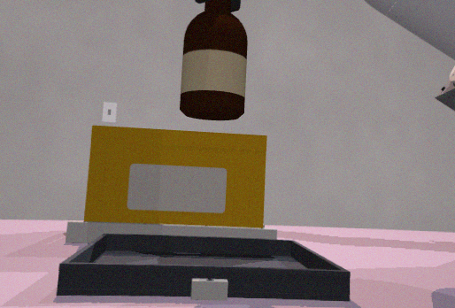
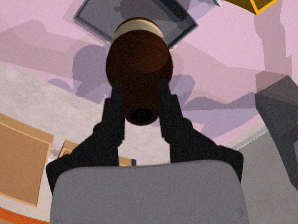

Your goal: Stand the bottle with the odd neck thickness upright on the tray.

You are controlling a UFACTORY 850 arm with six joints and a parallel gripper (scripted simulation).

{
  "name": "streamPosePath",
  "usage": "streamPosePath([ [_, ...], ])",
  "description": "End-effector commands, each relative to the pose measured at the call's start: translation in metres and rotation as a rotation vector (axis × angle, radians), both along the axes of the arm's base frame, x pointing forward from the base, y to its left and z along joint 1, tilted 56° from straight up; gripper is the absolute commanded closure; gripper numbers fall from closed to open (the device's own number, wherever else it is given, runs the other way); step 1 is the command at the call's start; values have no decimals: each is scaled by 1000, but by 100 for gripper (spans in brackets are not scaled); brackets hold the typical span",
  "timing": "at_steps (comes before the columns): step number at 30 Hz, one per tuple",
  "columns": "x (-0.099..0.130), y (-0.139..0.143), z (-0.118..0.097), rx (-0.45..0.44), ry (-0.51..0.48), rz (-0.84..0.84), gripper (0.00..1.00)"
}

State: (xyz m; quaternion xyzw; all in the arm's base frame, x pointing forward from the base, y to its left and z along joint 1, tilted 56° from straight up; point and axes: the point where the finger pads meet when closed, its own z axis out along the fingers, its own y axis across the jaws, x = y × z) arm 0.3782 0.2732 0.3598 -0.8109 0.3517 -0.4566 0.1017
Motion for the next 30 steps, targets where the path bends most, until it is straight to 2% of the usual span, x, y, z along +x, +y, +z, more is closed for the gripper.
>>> streamPosePath([
  [1,6,-1,-3,1,-1,0,100],
  [30,60,-11,-42,1,-1,0,100],
])
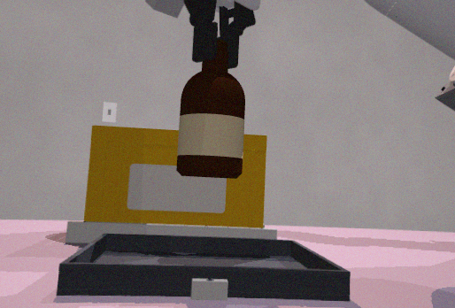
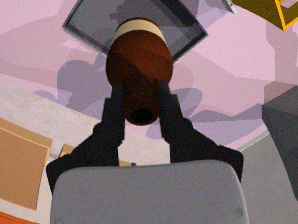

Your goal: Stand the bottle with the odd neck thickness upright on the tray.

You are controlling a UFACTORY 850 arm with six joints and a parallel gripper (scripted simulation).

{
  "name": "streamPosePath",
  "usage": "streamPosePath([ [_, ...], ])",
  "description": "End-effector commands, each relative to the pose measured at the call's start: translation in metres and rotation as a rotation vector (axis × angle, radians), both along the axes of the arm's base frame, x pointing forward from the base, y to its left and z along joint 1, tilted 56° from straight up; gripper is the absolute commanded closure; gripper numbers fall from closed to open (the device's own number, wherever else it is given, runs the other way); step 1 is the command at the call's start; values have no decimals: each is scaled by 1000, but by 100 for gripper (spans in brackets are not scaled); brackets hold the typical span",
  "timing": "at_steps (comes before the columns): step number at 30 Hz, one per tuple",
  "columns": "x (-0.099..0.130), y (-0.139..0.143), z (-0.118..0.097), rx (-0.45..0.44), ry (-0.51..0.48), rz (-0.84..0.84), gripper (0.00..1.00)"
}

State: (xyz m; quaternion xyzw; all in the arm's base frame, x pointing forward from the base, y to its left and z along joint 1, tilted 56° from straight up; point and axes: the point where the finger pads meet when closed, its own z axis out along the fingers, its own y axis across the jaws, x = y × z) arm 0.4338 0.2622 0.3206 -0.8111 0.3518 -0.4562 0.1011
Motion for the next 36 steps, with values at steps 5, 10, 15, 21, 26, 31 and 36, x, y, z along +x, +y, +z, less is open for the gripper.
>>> streamPosePath([
  [5,17,-2,-11,1,-2,1,100],
  [10,28,-4,-19,1,-2,1,100],
  [15,36,-6,-24,1,-2,1,100],
  [21,45,-8,-31,1,-2,1,100],
  [26,52,-9,-36,1,-2,1,100],
  [31,58,-10,-39,1,-2,1,100],
  [36,60,-11,-41,1,-2,1,100],
])
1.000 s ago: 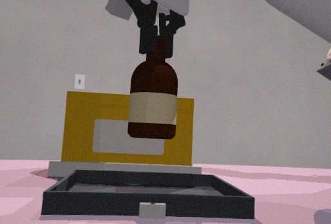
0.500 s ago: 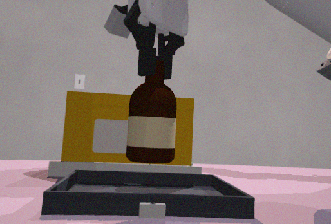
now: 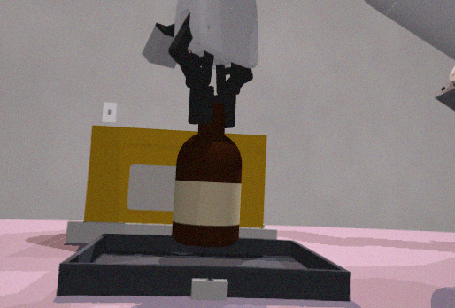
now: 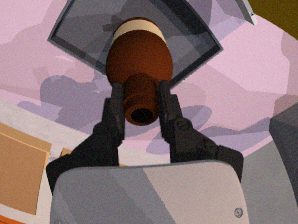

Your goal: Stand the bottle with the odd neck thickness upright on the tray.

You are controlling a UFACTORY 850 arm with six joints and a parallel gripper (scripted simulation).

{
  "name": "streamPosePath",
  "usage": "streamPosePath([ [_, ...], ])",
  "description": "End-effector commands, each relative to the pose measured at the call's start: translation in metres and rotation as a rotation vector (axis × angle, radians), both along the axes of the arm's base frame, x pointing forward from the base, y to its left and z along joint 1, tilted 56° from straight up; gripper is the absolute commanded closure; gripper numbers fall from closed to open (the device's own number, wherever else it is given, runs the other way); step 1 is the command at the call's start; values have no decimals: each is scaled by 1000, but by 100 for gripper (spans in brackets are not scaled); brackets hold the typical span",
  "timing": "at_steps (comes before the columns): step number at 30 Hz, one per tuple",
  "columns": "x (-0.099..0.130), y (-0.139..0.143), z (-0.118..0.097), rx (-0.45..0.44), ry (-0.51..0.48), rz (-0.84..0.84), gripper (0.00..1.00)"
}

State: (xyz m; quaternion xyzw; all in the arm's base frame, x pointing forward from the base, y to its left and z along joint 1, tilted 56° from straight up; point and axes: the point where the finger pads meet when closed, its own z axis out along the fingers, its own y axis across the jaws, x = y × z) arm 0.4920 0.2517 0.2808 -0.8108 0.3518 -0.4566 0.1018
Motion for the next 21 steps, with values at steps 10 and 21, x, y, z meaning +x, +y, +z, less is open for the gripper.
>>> streamPosePath([
  [10,5,-1,-3,0,-1,0,100],
  [21,5,-1,-3,0,-1,0,100],
])
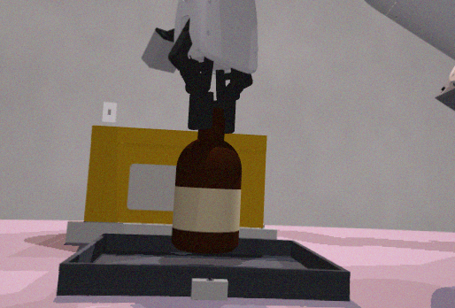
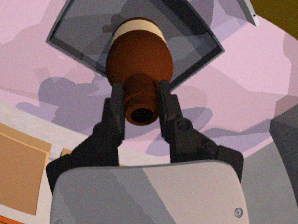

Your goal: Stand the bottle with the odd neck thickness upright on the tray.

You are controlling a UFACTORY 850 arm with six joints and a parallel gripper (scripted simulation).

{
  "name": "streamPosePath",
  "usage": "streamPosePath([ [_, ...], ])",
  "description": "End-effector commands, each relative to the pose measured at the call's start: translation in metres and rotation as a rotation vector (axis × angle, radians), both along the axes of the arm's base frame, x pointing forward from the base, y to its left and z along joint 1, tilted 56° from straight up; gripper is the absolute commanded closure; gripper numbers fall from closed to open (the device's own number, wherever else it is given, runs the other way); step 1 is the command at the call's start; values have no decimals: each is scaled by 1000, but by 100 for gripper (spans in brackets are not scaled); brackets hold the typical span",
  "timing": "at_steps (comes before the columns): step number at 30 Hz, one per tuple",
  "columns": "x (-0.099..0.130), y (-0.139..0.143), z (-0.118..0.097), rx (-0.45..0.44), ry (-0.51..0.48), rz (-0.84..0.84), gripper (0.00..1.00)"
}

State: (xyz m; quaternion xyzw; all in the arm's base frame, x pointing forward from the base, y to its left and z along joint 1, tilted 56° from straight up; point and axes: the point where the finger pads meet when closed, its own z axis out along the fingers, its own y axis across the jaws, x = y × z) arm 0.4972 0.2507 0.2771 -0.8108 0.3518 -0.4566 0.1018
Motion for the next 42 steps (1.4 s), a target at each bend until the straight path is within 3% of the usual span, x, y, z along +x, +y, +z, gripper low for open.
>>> streamPosePath([
  [1,0,0,0,0,-1,0,100],
  [42,7,-1,-4,0,-1,0,100],
])
